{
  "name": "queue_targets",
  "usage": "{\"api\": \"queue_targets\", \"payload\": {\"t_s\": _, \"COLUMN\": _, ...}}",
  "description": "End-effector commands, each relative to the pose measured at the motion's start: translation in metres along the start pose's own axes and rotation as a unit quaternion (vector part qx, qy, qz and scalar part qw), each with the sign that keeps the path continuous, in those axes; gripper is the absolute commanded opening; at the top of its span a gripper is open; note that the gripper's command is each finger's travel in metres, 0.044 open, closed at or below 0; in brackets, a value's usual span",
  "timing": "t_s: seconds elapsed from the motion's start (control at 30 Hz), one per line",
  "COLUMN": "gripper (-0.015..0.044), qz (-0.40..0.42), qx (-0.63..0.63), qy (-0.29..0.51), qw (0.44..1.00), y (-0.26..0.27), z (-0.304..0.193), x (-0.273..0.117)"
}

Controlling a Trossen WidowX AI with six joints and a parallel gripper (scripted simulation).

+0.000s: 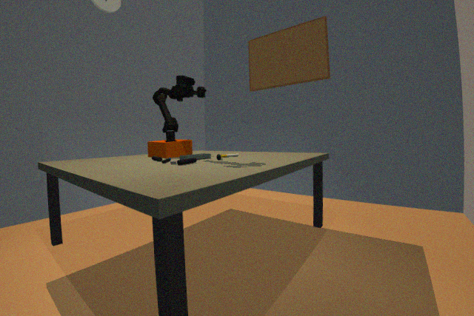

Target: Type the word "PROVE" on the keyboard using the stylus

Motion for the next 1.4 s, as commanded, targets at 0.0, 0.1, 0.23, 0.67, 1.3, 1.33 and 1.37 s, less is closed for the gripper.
{"api": "queue_targets", "payload": {"t_s": 0.0, "gripper": 0.0414, "qz": 0.002, "qx": 0.001, "qy": 0.005, "qw": 1.0, "y": 0.001, "z": -0.002, "x": 0.001}}
{"api": "queue_targets", "payload": {"t_s": 0.1, "gripper": 0.0335, "qz": 0.028, "qx": 0.007, "qy": 0.076, "qw": 0.997, "y": 0.014, "z": -0.028, "x": 0.018}}
{"api": "queue_targets", "payload": {"t_s": 0.23, "gripper": 0.023, "qz": 0.07, "qx": 0.01, "qy": 0.201, "qw": 0.977, "y": 0.04, "z": -0.076, "x": 0.037}}
{"api": "queue_targets", "payload": {"t_s": 0.67, "gripper": 0.0, "qz": 0.174, "qx": -0.044, "qy": 0.592, "qw": 0.786, "y": 0.12, "z": -0.232, "x": 0.015}}
{"api": "queue_targets", "payload": {"t_s": 1.3, "gripper": 0.0, "qz": 0.181, "qx": -0.067, "qy": 0.66, "qw": 0.726, "y": 0.075, "z": -0.266, "x": 0.006}}
{"api": "queue_targets", "payload": {"t_s": 1.33, "gripper": 0.0, "qz": 0.181, "qx": -0.067, "qy": 0.66, "qw": 0.726, "y": 0.073, "z": -0.266, "x": 0.006}}
{"api": "queue_targets", "payload": {"t_s": 1.37, "gripper": 0.0, "qz": 0.181, "qx": -0.067, "qy": 0.66, "qw": 0.726, "y": 0.073, "z": -0.266, "x": 0.006}}
Point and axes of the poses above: the point midway between the two fingers, 35 mm back from their tips, its own x axis out along the fingers, its own y axis across the jaws, z = x × y, the point moved 4 cm from there along -x, back along the fingers, and after that the axes turned 13 degrees about -x, right-handed, at the moved point
